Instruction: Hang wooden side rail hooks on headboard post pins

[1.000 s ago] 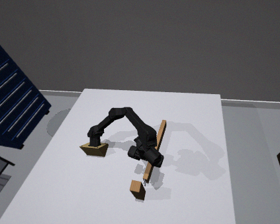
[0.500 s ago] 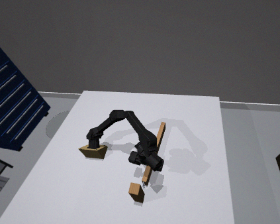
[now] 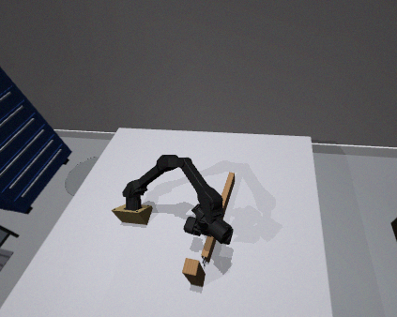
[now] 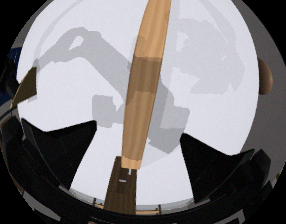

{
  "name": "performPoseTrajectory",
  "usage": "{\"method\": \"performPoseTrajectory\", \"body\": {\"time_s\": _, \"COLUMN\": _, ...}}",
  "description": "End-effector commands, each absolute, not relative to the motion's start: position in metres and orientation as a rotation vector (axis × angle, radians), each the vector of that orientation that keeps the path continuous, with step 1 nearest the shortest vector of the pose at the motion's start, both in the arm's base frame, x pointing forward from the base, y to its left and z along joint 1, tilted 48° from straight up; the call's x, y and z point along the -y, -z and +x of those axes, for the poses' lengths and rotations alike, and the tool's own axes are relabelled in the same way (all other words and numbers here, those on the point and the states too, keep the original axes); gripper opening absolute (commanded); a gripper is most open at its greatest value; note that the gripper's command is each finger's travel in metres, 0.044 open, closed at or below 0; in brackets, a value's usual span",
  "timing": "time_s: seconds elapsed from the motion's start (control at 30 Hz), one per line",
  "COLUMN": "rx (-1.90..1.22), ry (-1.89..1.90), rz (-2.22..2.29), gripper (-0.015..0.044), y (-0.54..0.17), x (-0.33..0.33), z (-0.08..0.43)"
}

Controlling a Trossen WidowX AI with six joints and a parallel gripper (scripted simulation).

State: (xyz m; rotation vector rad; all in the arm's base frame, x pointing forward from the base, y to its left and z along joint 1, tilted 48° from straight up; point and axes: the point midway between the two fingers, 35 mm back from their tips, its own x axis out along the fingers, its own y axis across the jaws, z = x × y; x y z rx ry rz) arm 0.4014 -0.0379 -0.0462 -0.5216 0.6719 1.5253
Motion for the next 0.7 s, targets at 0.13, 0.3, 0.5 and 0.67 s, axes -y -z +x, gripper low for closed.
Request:
{"method": "performPoseTrajectory", "body": {"time_s": 0.13, "rx": -0.677, "ry": -1.530, "rz": -0.506, "gripper": 0.0440, "y": 0.056, "x": 0.026, "z": 0.398}}
{"method": "performPoseTrajectory", "body": {"time_s": 0.3, "rx": -0.677, "ry": -1.530, "rz": -0.506, "gripper": 0.0440, "y": 0.062, "x": 0.020, "z": 0.398}}
{"method": "performPoseTrajectory", "body": {"time_s": 0.5, "rx": -0.677, "ry": -1.530, "rz": -0.505, "gripper": 0.0440, "y": 0.068, "x": 0.013, "z": 0.397}}
{"method": "performPoseTrajectory", "body": {"time_s": 0.67, "rx": -0.676, "ry": -1.530, "rz": -0.505, "gripper": 0.0440, "y": 0.073, "x": 0.007, "z": 0.396}}
